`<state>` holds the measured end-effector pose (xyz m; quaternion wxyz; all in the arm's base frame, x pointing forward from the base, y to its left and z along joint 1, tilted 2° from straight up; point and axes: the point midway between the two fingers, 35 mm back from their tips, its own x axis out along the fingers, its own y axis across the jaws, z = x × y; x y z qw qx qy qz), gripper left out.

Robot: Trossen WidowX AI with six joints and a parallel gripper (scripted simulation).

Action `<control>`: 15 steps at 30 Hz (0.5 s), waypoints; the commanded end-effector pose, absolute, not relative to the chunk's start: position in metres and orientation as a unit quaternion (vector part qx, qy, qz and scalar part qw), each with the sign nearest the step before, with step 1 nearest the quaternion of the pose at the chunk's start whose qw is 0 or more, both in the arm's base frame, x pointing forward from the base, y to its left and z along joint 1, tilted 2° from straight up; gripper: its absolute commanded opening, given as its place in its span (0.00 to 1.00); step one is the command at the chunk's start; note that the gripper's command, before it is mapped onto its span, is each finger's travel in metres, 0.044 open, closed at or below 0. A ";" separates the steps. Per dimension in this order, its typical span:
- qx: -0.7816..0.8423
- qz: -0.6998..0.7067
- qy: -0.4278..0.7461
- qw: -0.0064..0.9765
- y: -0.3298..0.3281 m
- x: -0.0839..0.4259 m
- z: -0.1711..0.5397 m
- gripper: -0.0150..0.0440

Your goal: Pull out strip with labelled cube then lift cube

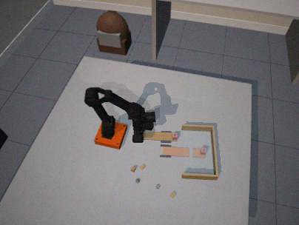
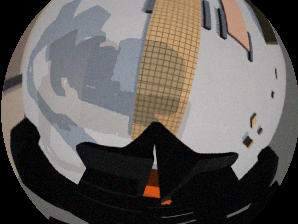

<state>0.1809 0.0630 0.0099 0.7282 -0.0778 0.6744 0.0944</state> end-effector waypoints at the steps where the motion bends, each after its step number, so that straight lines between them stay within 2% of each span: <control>1: -0.078 0.092 0.679 0.724 0.063 0.182 0.029 0.25; 7: -0.078 0.090 0.686 0.718 0.062 0.180 0.051 0.25; 15: -0.073 0.085 0.685 0.720 0.068 0.214 0.054 0.61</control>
